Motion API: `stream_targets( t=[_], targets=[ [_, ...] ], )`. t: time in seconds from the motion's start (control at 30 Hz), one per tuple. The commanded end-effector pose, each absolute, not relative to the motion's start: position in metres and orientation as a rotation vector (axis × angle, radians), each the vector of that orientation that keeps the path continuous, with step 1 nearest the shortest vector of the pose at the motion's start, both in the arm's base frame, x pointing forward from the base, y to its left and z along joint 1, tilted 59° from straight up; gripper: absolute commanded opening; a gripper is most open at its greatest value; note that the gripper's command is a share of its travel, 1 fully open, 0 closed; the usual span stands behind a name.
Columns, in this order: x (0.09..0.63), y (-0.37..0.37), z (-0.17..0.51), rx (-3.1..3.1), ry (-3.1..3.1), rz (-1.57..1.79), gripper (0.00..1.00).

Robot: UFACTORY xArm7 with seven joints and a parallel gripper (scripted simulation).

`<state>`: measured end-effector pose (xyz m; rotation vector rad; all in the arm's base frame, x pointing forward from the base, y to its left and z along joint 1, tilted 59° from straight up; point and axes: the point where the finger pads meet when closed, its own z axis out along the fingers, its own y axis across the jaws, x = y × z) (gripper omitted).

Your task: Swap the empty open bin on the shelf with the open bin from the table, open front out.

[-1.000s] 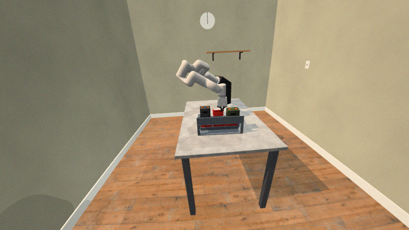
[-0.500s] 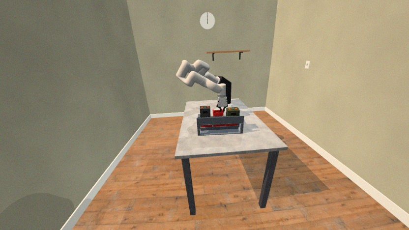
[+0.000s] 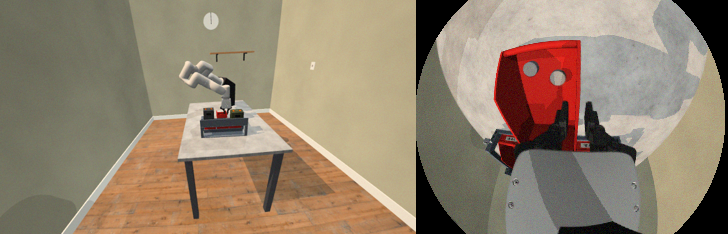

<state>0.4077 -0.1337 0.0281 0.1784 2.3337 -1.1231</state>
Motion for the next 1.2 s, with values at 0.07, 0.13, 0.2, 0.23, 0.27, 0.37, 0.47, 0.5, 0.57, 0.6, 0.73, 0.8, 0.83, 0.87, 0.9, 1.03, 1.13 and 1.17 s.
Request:
stream_targets(
  t=[0.07, 0.13, 0.2, 0.23, 0.27, 0.37, 0.47, 0.5, 0.57, 0.6, 0.73, 0.8, 0.83, 0.87, 0.9, 1.03, 1.13, 1.17],
  targets=[
    [0.4081, -0.1322, 0.0283, 0.175, 2.333, -1.120, 0.26],
    [0.4081, -0.1322, 0.0283, 0.175, 2.333, -1.120, 0.26],
    [0.4081, -0.1322, 0.0283, 0.175, 2.333, -1.120, 0.26],
    [0.4081, -0.1322, 0.0283, 0.175, 2.333, -1.120, 0.26],
    [0.4081, -0.1322, 0.0283, 0.175, 2.333, -1.120, 0.26],
    [0.4081, -0.1322, 0.0283, 0.175, 2.333, -1.120, 0.26],
    [0.4080, -0.1320, 0.0284, 0.175, 2.333, -1.120, 0.26],
    [0.4080, -0.1319, 0.0285, 0.175, 2.333, -1.120, 0.26],
    [0.4078, -0.1316, 0.0287, 0.175, 2.333, -1.120, 0.26],
    [0.4077, -0.1314, 0.0288, 0.175, 2.333, -1.120, 0.26],
    [0.4071, -0.1302, 0.0296, 0.175, 2.333, -1.120, 0.26],
    [0.4068, -0.1298, 0.0299, 0.175, 2.333, -1.120, 0.26],
    [0.4068, -0.1298, 0.0299, 0.175, 2.333, -1.120, 0.26],
    [0.4066, -0.1293, 0.0302, 0.175, 2.333, -1.120, 0.26],
    [0.4063, -0.1288, 0.0306, 0.175, 2.333, -1.120, 0.26],
    [0.4049, -0.1263, 0.0323, 0.175, 2.333, -1.120, 0.26],
    [0.4036, -0.1239, 0.0339, 0.175, 2.333, -1.120, 0.26],
    [0.4031, -0.1230, 0.0345, 0.175, 2.333, -1.120, 0.26]
  ],
)
